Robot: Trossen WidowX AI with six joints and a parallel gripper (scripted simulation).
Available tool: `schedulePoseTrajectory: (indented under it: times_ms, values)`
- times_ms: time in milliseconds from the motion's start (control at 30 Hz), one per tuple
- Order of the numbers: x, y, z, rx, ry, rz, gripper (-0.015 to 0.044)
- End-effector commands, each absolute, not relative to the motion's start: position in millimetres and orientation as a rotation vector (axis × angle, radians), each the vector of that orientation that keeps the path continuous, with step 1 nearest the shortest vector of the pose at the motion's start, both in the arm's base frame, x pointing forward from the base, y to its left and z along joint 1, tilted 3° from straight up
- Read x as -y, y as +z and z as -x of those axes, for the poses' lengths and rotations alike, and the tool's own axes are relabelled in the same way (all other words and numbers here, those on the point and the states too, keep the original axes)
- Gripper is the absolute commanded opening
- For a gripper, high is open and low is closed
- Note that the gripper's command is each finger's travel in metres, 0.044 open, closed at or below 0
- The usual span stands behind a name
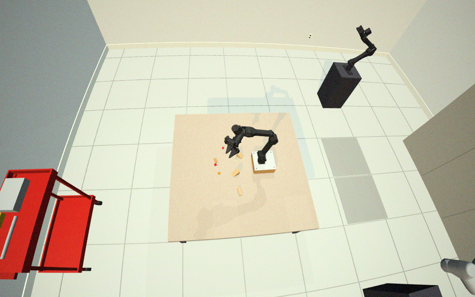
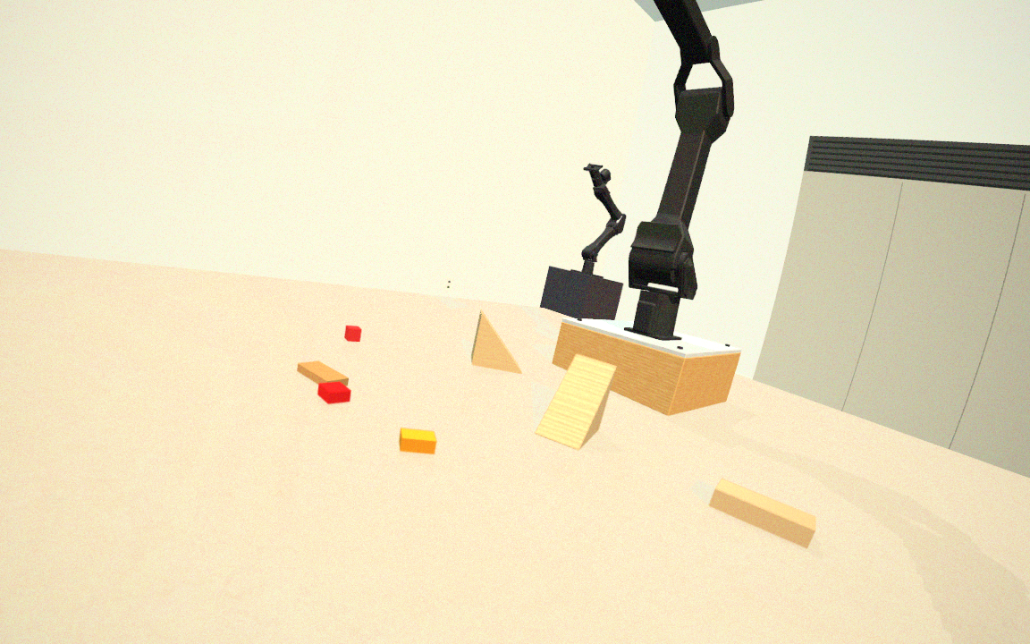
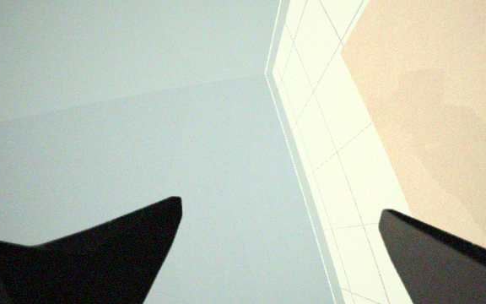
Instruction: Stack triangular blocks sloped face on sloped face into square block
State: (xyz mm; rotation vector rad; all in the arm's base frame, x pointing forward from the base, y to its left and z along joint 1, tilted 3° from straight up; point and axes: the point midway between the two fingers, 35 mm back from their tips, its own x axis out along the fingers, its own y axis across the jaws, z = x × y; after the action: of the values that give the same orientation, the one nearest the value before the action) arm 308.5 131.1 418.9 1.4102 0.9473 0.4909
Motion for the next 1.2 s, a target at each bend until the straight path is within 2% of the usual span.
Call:
schedulePoseTrajectory:
  times_ms: [0,833,1167]
  values:
    - [-125.8,362.8,-287.3,-0.868,0.443,-1.171,0.0440]
    - [-56.9,55.6,-171.8,-0.820,0.341,0.163,0.0440]
    - [-53.3,43.8,-167.9,-0.824,0.343,0.217,0.0440]
